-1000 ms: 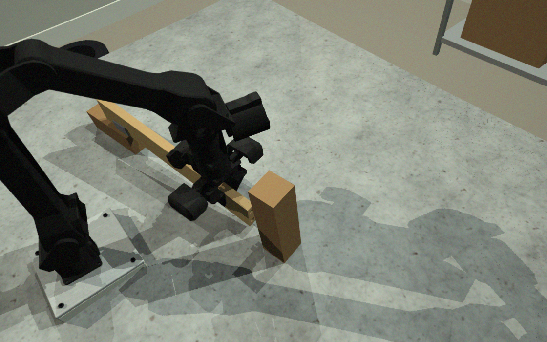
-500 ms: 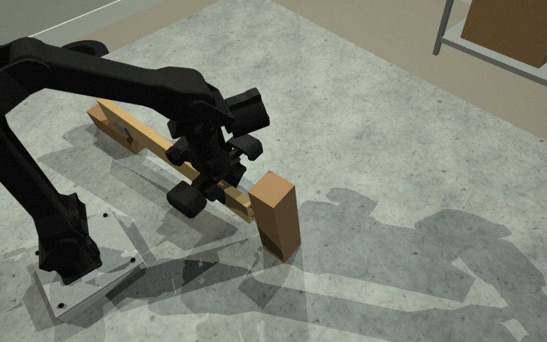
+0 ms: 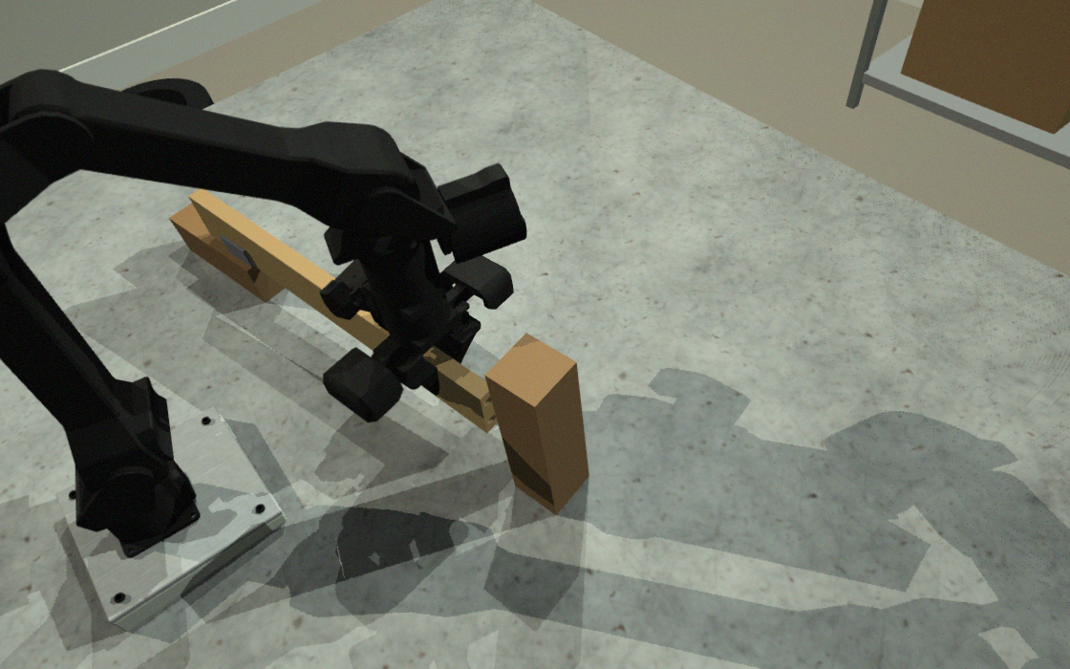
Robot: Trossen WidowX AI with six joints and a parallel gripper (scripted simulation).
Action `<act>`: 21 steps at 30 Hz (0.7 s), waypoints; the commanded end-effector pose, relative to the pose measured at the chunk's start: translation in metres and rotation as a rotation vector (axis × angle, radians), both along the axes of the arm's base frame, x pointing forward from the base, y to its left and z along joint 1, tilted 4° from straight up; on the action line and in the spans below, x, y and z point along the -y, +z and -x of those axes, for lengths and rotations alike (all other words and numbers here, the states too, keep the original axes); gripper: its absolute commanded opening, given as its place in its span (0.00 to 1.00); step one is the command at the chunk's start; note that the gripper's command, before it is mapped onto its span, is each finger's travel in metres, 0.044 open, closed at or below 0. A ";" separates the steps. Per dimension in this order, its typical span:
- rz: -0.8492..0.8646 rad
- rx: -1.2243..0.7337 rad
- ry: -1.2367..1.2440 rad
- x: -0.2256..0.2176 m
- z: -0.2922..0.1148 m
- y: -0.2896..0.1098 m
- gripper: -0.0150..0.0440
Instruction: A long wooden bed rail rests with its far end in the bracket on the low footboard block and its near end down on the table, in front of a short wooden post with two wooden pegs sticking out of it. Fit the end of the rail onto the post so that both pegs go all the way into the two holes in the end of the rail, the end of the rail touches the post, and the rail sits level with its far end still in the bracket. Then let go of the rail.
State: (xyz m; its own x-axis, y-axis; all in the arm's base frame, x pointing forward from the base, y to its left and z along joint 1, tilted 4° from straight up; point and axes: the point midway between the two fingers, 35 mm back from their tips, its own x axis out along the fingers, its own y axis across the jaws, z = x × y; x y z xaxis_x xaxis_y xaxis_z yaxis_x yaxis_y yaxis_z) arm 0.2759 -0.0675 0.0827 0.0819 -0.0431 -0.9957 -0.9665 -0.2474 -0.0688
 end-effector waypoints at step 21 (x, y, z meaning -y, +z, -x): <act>-0.007 0.008 -0.001 -0.002 -0.001 0.015 0.25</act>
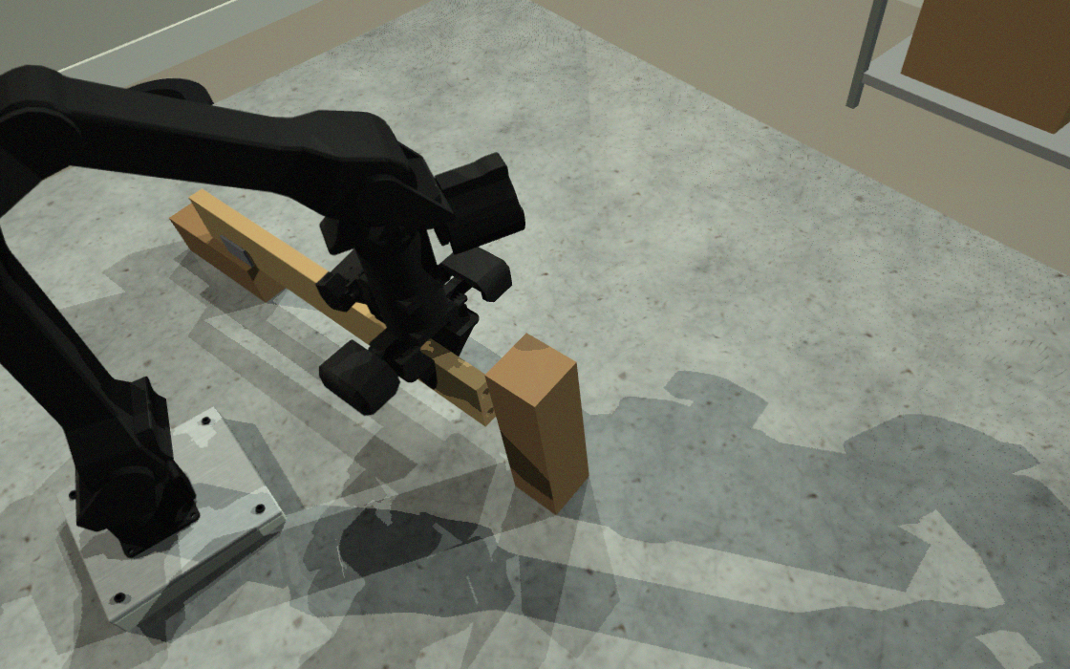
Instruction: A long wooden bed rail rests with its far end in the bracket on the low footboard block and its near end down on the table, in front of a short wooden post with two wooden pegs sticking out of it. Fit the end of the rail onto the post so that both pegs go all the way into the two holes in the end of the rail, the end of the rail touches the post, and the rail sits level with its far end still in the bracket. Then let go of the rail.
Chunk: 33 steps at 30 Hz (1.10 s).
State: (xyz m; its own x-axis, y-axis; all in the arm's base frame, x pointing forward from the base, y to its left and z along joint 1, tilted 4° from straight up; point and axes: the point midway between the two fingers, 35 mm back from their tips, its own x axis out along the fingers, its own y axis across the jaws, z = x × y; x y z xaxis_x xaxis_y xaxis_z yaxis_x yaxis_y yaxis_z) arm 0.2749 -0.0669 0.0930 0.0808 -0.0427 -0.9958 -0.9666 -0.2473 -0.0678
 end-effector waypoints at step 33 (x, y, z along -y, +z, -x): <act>-0.006 0.009 -0.001 -0.001 -0.001 0.010 0.25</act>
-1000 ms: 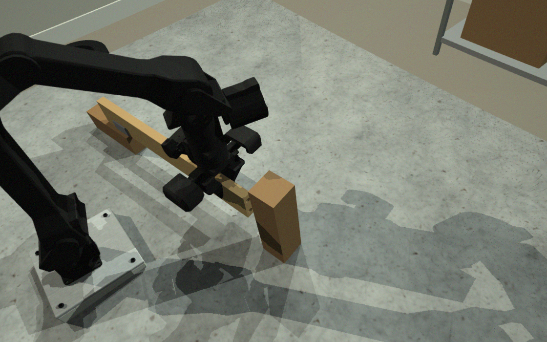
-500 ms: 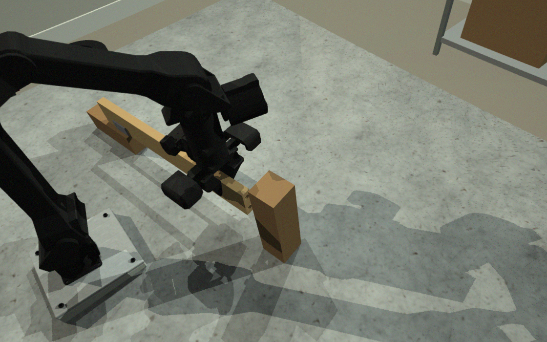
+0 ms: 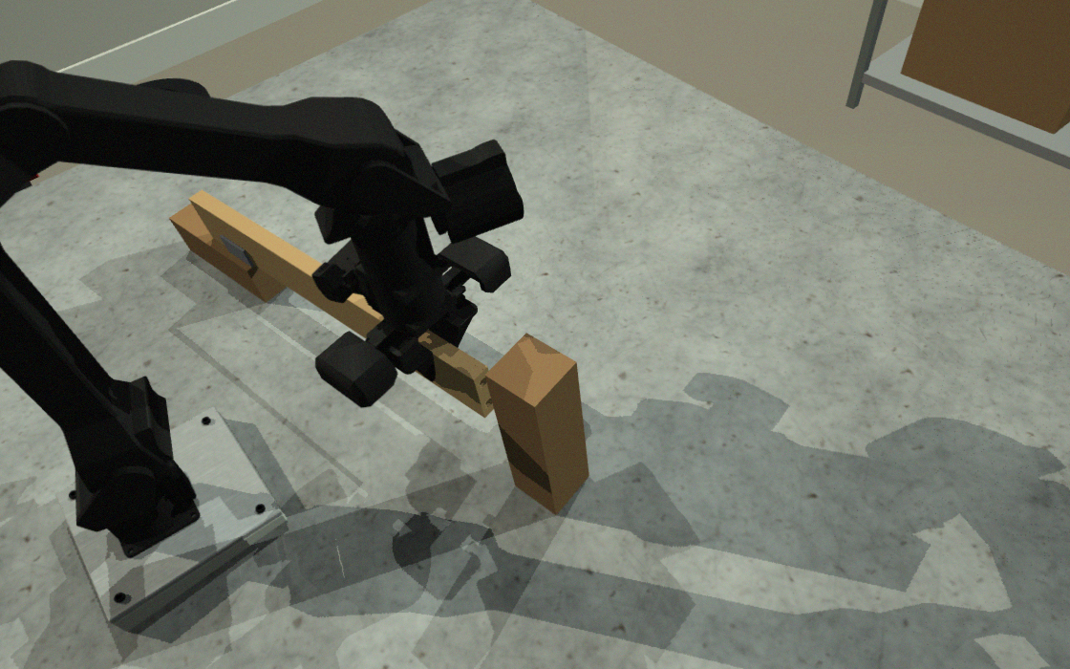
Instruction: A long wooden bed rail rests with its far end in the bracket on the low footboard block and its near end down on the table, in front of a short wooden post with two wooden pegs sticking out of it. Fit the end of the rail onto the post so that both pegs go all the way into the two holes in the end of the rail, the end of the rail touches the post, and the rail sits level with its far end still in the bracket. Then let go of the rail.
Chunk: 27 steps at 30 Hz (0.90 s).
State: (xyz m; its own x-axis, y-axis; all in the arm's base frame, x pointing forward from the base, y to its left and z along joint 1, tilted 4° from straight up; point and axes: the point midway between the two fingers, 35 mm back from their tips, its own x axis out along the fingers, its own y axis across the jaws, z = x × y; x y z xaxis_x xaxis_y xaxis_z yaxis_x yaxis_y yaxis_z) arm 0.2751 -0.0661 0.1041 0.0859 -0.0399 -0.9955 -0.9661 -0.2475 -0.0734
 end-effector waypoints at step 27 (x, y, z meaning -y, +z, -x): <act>-0.003 0.004 -0.002 0.000 0.001 0.000 0.25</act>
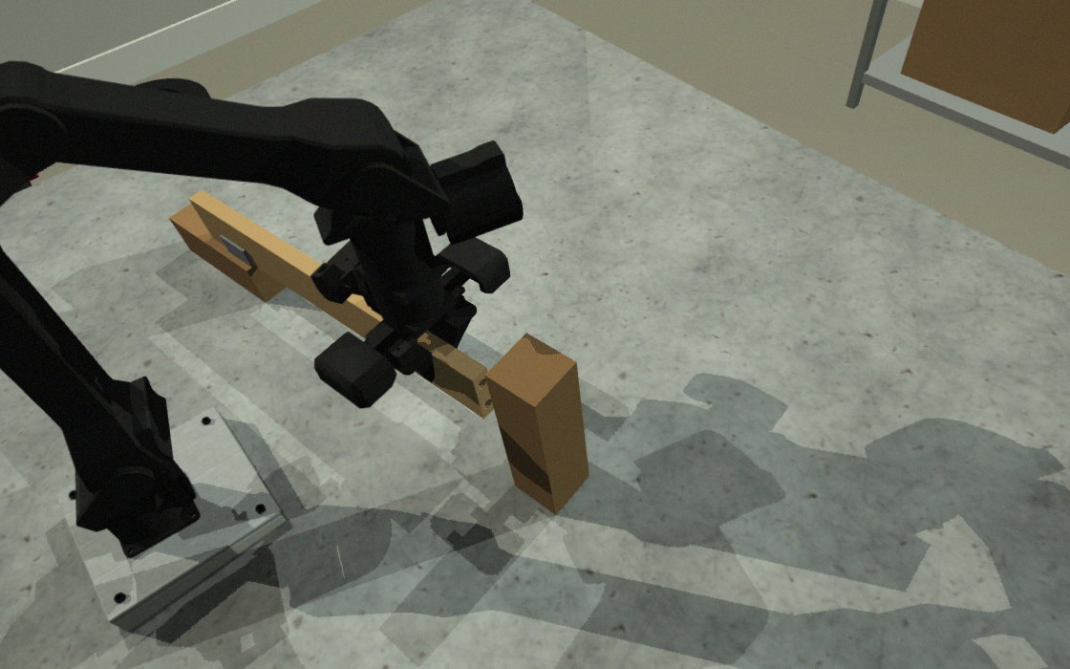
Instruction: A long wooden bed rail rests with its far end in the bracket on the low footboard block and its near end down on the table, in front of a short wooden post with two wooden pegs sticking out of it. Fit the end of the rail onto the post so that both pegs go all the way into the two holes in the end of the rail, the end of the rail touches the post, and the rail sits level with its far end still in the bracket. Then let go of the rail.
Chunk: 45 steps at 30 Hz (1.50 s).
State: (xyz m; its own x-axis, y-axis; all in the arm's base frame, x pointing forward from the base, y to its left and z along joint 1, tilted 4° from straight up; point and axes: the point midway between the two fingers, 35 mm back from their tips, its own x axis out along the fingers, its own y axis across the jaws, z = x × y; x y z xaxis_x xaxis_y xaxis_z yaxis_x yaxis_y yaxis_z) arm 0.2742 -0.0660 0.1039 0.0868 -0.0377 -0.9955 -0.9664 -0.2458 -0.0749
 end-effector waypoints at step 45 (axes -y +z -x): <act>0.000 0.003 0.000 0.011 -0.003 0.003 0.25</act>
